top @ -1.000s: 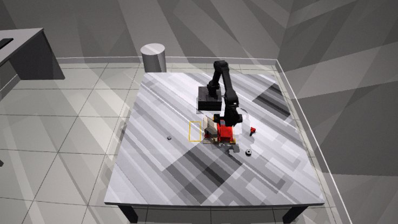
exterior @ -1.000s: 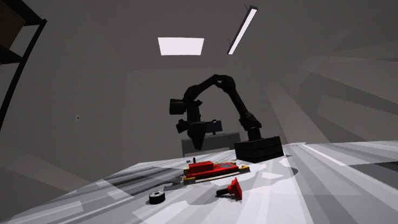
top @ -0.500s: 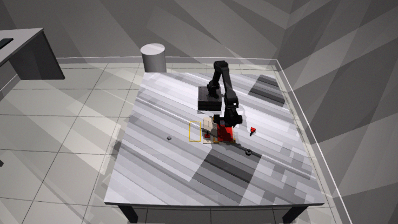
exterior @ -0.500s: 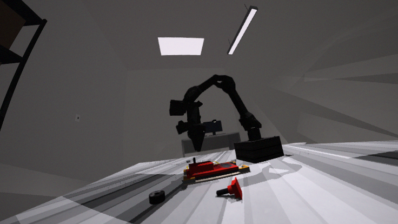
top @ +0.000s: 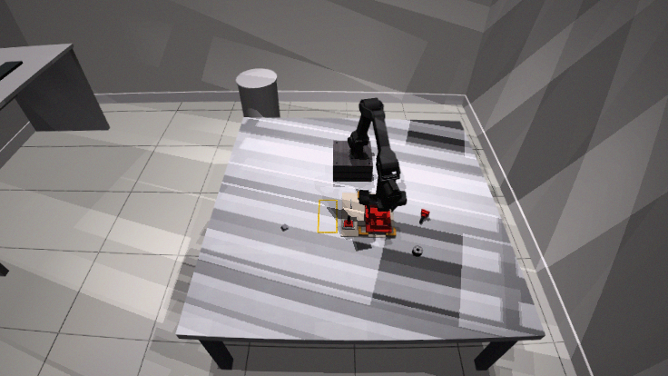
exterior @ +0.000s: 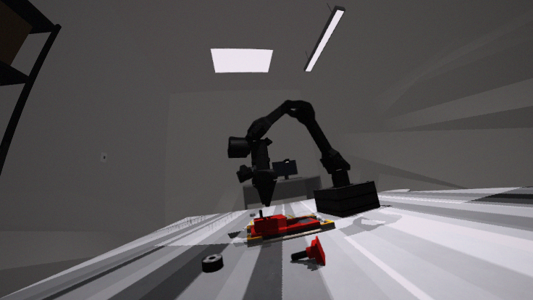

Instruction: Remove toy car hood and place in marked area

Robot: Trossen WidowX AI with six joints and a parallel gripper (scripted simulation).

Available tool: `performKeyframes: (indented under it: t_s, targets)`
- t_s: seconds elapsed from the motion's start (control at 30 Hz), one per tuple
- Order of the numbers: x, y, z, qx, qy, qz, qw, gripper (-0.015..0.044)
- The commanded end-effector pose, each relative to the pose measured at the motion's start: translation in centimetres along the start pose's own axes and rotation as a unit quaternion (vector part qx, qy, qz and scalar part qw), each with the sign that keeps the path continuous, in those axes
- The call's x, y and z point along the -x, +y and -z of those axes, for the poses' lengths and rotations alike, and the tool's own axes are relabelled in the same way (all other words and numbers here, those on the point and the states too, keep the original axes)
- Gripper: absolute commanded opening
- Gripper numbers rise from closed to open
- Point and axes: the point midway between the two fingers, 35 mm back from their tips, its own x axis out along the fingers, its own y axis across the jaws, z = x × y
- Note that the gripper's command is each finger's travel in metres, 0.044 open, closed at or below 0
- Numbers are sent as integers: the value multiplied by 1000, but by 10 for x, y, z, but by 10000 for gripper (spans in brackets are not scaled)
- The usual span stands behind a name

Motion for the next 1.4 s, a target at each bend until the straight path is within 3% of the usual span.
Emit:
performKeyframes:
  t_s: [0.0,1.37]
  targets:
    - [-8,-1,3,-2,7,4,1000,440]
    - [-39,-2,7,-2,7,4,1000,440]
